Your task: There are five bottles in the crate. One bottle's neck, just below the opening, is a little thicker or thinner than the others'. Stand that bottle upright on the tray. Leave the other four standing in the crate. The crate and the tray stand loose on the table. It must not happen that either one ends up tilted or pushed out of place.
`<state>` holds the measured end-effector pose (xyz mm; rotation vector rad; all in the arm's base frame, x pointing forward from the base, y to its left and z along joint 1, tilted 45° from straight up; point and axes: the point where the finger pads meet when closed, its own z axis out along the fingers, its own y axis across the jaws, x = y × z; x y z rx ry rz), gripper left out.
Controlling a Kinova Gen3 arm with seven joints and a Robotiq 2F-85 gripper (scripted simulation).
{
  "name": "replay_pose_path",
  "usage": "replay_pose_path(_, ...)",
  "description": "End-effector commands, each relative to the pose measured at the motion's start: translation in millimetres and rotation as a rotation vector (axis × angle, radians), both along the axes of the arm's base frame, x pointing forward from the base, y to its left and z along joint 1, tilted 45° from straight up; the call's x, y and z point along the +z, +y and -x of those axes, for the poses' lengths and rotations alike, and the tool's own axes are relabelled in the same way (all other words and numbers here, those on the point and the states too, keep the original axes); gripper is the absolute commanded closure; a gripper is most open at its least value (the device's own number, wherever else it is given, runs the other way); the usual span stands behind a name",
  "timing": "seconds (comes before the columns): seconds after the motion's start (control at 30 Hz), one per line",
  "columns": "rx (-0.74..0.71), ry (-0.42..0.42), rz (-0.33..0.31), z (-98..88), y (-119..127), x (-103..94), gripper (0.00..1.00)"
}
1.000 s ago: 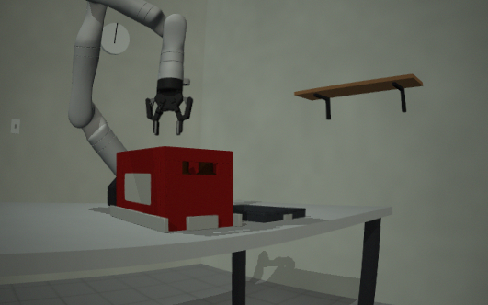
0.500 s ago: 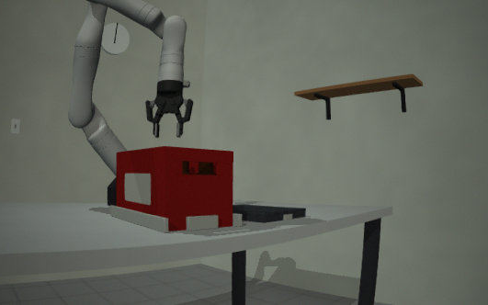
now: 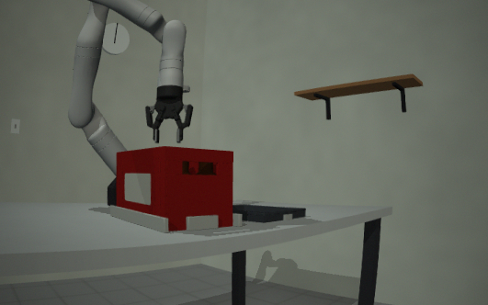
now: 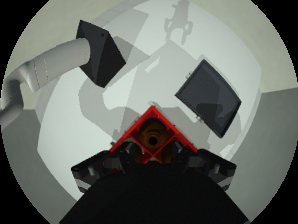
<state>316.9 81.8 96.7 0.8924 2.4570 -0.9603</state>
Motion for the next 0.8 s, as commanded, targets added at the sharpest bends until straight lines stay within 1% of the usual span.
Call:
replay_pose_path(0.0,-0.002,0.002,0.004,0.4,-3.8,-2.8,0.36)
replay_pose_path(0.47,-0.002,0.002,0.004,-0.9,-12.6,-11.8,0.36)
replay_pose_path(0.77,-0.002,0.003,0.004,-1.2,-14.9,-14.0,0.36)
